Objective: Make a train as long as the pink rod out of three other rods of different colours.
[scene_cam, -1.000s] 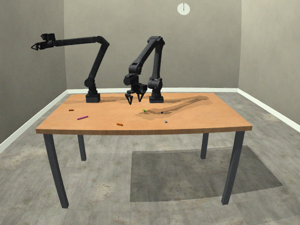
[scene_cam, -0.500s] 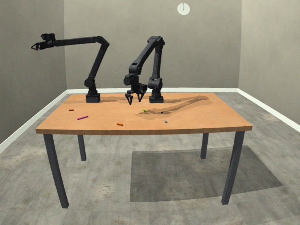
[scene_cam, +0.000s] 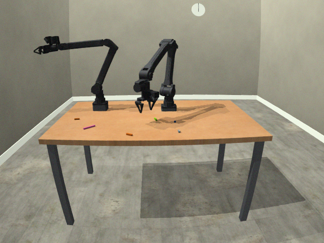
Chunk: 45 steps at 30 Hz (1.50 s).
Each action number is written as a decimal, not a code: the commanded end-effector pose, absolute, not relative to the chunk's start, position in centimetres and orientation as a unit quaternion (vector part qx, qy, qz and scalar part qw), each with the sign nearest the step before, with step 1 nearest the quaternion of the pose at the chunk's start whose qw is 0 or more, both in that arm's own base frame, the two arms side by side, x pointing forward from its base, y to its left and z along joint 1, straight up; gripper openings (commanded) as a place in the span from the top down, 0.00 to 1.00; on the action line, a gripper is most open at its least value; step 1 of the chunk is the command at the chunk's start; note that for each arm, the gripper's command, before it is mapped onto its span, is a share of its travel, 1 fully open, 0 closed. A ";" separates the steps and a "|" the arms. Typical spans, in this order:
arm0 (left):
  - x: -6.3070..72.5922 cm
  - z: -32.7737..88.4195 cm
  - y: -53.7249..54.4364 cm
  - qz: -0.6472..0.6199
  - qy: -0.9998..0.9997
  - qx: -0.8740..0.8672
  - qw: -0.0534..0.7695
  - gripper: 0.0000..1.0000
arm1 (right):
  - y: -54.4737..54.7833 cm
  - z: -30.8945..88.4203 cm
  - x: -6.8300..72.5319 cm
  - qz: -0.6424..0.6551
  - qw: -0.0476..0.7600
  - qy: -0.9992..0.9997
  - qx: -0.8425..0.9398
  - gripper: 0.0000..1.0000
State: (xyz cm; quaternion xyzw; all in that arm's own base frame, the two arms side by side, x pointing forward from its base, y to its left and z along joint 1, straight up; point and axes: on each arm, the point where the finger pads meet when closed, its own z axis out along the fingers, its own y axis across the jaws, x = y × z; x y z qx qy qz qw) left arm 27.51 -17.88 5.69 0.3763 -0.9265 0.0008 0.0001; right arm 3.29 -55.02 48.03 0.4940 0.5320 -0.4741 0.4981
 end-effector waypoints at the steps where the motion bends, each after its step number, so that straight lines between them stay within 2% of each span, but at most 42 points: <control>1: 28.5 6.2 -18.4 0.009 -0.923 0.385 -0.007 0.00 | -54.4 50.1 2.4 -0.488 0.511 0.511 0.488 0.00; 19: 28.5 6.2 -18.0 0.008 -0.925 0.380 -0.006 0.00 | -54.4 50.1 2.4 -0.488 0.511 0.511 0.488 0.00; 28: 28.1 6.2 -13.5 0.004 -0.967 0.256 -0.002 0.00 | -54.4 50.1 2.4 -0.488 0.511 0.511 0.488 0.00; 30: 30.0 7.7 -14.0 0.020 -0.969 0.245 -0.022 0.00 | -54.4 50.1 2.4 -0.488 0.511 0.511 0.488 0.00; 45: 28.0 6.2 -8.1 0.004 -0.997 0.078 -0.005 0.00 | -54.4 50.1 2.4 -0.488 0.511 0.511 0.488 0.00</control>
